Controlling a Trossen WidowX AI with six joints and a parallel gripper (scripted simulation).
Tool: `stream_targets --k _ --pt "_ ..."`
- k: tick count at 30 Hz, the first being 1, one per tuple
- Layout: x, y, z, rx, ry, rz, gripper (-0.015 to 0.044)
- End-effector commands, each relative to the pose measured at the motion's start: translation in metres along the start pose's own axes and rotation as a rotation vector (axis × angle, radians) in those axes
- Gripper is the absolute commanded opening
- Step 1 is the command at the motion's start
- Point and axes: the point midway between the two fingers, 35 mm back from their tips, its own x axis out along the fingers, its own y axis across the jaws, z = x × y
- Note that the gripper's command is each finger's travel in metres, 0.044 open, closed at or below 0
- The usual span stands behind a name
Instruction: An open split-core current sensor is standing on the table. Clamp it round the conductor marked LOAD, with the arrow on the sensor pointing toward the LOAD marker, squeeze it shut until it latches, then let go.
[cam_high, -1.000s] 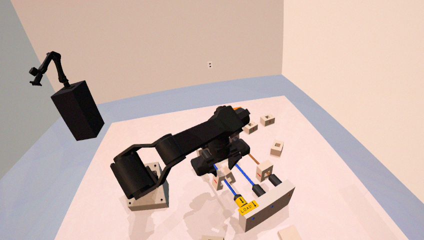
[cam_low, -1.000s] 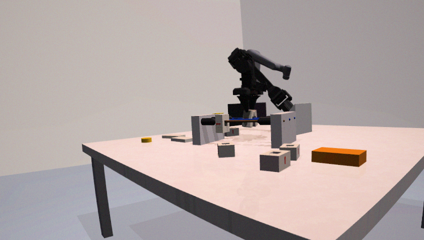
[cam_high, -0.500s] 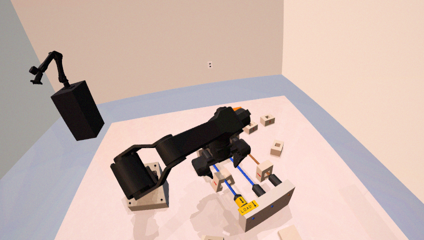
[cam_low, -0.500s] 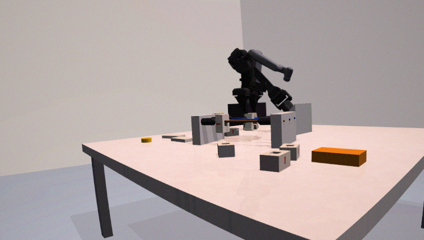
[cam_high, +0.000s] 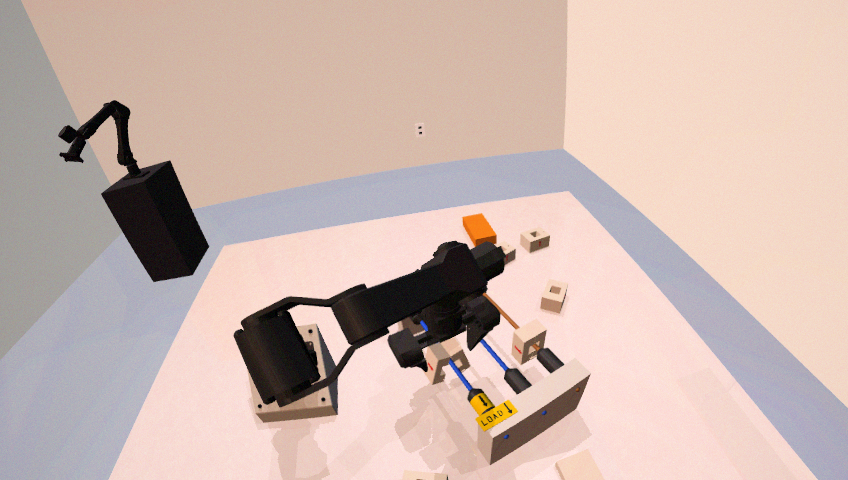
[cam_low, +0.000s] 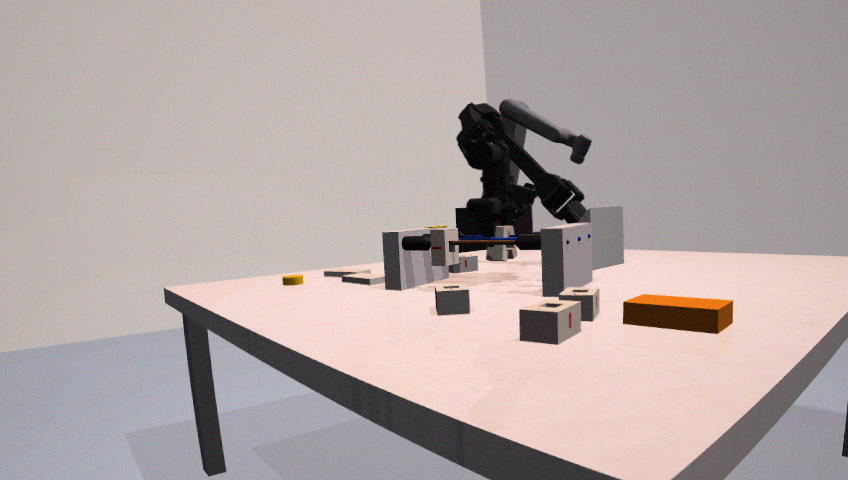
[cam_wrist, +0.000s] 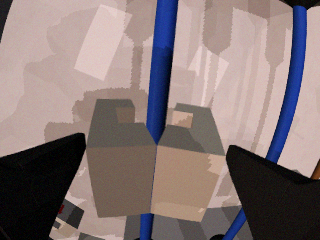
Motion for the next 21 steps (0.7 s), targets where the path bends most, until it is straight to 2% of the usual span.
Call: stream_targets --k 1,16,21 --pt "0.009 0.003 0.001 -0.009 0.005 0.009 0.044" --pt "0.027 0.004 0.0 -0.009 0.006 0.009 0.044" --pt "0.024 0.001 0.0 0.0 0.001 0.003 0.0407"
